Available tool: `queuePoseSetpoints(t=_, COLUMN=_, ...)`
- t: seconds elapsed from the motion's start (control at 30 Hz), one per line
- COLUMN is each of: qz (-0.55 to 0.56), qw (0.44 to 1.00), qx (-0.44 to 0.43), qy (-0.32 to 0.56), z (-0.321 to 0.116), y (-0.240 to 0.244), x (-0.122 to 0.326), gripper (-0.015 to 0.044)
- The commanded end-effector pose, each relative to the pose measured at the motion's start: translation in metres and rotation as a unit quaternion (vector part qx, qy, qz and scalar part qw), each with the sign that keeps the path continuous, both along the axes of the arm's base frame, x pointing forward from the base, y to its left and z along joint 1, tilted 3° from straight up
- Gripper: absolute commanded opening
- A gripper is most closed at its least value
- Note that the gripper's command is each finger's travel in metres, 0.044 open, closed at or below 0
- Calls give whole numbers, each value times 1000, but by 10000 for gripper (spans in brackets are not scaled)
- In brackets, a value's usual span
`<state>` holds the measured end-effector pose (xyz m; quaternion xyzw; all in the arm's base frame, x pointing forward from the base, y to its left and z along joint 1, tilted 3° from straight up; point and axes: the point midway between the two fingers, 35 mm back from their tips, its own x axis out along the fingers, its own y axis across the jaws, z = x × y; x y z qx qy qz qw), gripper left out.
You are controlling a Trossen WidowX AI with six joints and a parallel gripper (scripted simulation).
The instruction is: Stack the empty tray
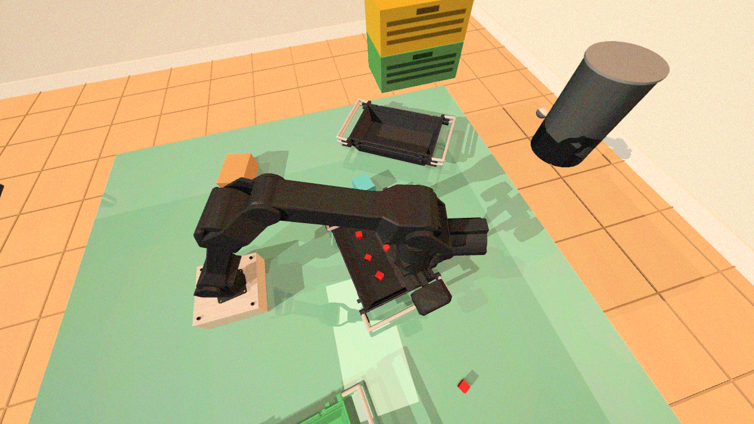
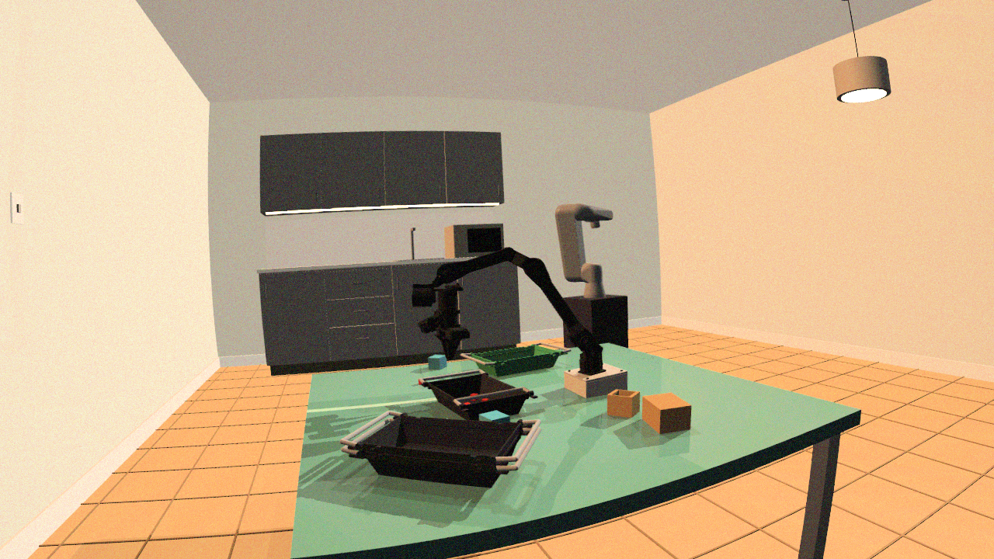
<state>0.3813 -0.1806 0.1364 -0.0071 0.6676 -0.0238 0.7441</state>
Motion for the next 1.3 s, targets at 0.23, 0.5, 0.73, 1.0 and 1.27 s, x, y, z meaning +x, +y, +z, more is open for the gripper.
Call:
queuePoseSetpoints(t=0.23, qz=5, qw=1000, qx=6, qy=16, z=-29, y=-56, x=-22, gripper=88)
queuePoseSetpoints(t=0.5, qz=5, qw=1000, qx=6, qy=16, z=-52, y=-57, x=-19, gripper=88)
queuePoseSetpoints(t=0.73, qz=5, qw=1000, qx=7, qy=16, z=-83, y=-58, x=-17, gripper=88)
queuePoseSetpoints(t=1.0, qz=5, qw=1000, qx=7, qy=16, z=-89, y=-58, x=-17, gripper=88)
queuePoseSetpoints(t=1.27, qz=5, qw=1000, qx=7, qy=16, z=-65, y=-44, x=-19, gripper=88)
